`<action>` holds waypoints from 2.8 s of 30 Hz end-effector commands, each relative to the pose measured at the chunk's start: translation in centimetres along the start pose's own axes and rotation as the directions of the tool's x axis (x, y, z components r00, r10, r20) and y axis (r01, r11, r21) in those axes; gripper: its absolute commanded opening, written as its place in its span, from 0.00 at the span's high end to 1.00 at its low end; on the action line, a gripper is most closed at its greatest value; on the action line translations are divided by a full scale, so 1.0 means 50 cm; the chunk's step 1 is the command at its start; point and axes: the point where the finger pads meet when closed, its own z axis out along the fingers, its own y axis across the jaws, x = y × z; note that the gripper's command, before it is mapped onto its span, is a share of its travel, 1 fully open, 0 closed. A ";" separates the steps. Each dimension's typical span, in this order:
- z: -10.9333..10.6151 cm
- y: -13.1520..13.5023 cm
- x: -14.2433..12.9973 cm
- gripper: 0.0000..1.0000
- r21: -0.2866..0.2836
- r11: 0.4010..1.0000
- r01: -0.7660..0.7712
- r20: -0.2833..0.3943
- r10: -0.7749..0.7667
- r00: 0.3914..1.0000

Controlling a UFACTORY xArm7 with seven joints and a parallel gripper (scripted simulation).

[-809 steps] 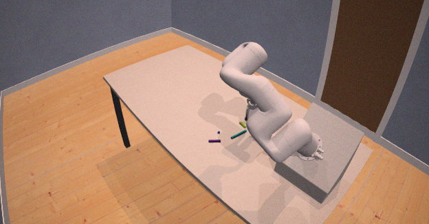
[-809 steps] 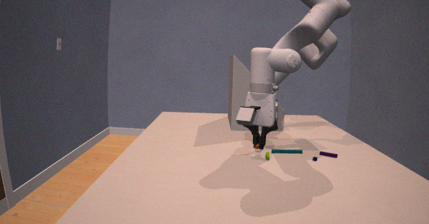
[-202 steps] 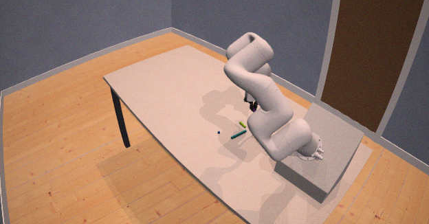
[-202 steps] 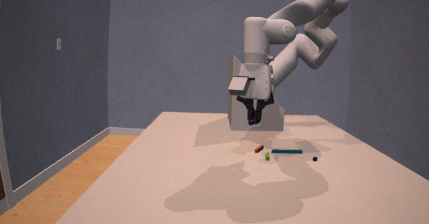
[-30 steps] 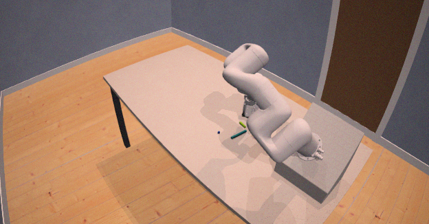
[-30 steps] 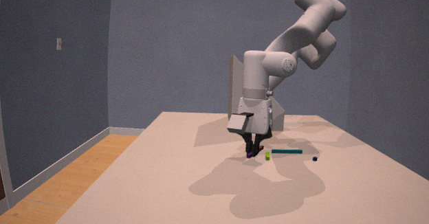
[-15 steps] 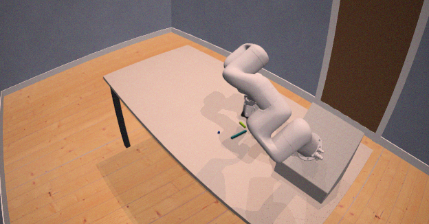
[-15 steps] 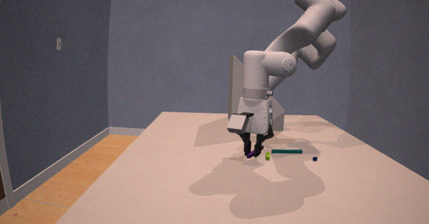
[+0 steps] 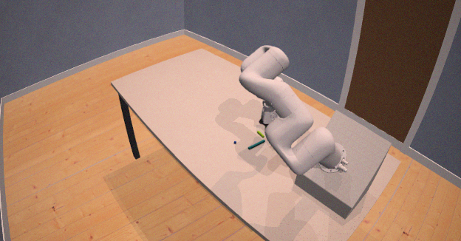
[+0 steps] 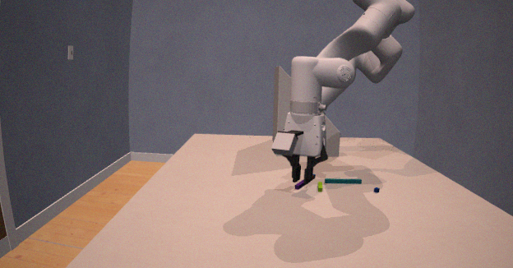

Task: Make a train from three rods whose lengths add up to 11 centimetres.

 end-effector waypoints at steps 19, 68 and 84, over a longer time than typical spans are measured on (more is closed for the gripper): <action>-0.161 0.001 0.003 0.76 -0.001 1.000 0.000 -0.006 0.000 1.000; -0.322 0.001 0.002 0.00 -0.001 1.000 0.000 -0.006 0.000 1.000; -0.337 0.001 0.002 0.00 -0.001 1.000 0.000 -0.006 0.000 1.000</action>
